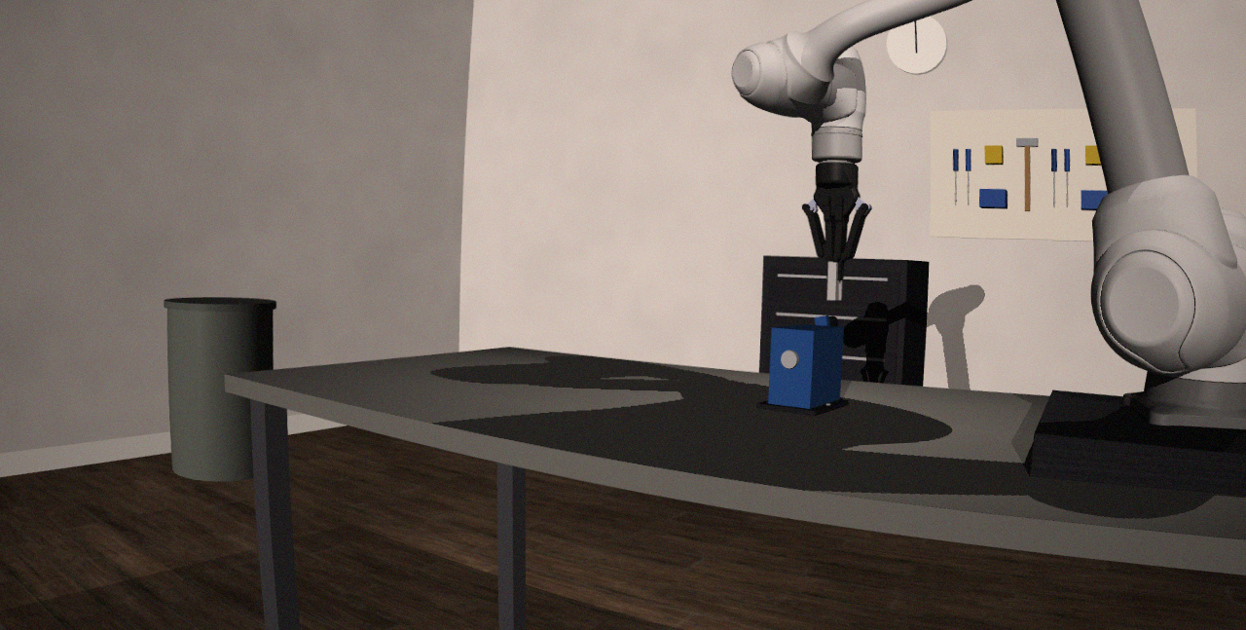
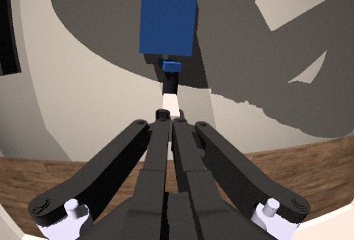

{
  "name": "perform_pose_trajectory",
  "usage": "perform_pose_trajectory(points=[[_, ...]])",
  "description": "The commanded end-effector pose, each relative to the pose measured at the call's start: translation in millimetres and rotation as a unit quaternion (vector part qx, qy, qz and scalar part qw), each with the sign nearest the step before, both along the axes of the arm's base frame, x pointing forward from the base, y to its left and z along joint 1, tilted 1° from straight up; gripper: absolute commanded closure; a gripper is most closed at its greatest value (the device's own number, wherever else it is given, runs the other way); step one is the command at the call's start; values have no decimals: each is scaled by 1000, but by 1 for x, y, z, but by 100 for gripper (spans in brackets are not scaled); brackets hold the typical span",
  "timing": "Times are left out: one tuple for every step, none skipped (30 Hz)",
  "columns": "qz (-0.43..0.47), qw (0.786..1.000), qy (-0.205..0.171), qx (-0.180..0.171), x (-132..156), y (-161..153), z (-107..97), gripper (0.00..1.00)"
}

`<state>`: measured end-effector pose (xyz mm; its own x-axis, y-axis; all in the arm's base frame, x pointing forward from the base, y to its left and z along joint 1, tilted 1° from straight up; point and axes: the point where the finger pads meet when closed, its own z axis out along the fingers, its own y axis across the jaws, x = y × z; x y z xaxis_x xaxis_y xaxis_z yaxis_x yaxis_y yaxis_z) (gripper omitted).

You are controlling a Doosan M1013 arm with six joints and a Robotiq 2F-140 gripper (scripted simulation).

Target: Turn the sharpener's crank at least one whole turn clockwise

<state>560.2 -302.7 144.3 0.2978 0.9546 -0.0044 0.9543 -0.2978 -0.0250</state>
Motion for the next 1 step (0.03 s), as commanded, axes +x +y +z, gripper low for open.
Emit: perform_pose_trajectory(points=[[-3, 1000, -1, -1, 0, 1, 5, 100]])
